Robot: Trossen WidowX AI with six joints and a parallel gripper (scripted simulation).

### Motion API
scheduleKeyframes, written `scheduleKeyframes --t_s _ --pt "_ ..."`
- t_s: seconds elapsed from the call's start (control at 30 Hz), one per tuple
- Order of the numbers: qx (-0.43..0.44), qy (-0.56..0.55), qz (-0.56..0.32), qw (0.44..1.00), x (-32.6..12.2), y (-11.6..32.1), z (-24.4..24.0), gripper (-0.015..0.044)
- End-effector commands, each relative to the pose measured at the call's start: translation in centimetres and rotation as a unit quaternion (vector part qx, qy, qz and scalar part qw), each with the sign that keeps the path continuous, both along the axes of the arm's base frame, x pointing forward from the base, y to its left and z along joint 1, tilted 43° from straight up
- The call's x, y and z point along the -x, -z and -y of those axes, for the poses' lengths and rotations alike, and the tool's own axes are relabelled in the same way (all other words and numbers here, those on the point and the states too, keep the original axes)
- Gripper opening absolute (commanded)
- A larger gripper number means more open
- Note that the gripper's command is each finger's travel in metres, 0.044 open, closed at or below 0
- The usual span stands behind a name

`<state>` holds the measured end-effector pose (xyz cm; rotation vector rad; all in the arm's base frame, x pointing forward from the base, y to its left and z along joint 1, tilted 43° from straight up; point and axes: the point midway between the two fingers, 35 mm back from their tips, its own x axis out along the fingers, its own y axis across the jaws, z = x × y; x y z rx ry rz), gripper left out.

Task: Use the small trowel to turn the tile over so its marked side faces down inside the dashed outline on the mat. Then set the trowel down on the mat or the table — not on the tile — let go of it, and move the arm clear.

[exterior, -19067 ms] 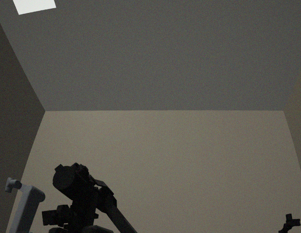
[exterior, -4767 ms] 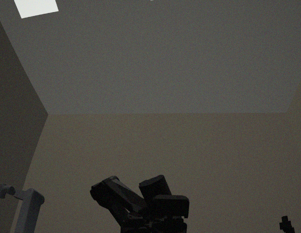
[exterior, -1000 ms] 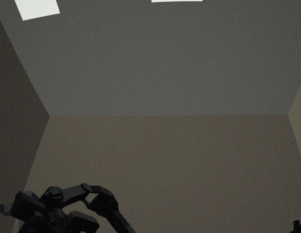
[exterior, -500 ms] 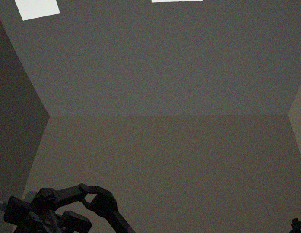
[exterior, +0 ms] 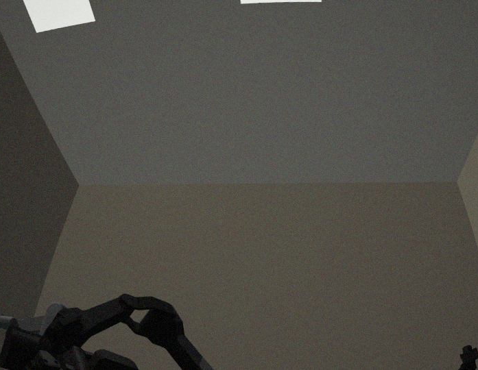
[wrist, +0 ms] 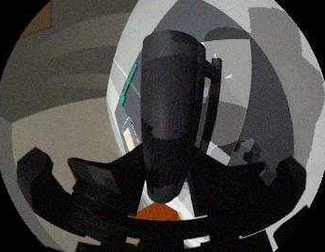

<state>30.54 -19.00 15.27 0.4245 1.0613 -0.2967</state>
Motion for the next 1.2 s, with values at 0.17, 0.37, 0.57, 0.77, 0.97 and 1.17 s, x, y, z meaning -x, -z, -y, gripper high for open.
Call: scheduleKeyframes --t_s 0.17,0.37,0.57,0.77,0.97,1.17 --pt "-0.004 -0.005 0.0 1.0 0.0 0.9 0.3 0.0053" --pt "-0.004 -0.005 0.0 1.0 0.0 0.9 0.3 0.021" --pt "-0.004 -0.005 0.0 1.0 0.0 0.9 0.3 0.03" --pt "-0.004 -0.005 0.0 1.0 0.0 0.9 0.3 0.03" --pt "-0.002 -0.004 0.001 1.0 1.7 -2.7 0.4 0.03" --pt "-0.002 -0.004 0.001 1.0 2.7 -4.7 0.2 0.03"
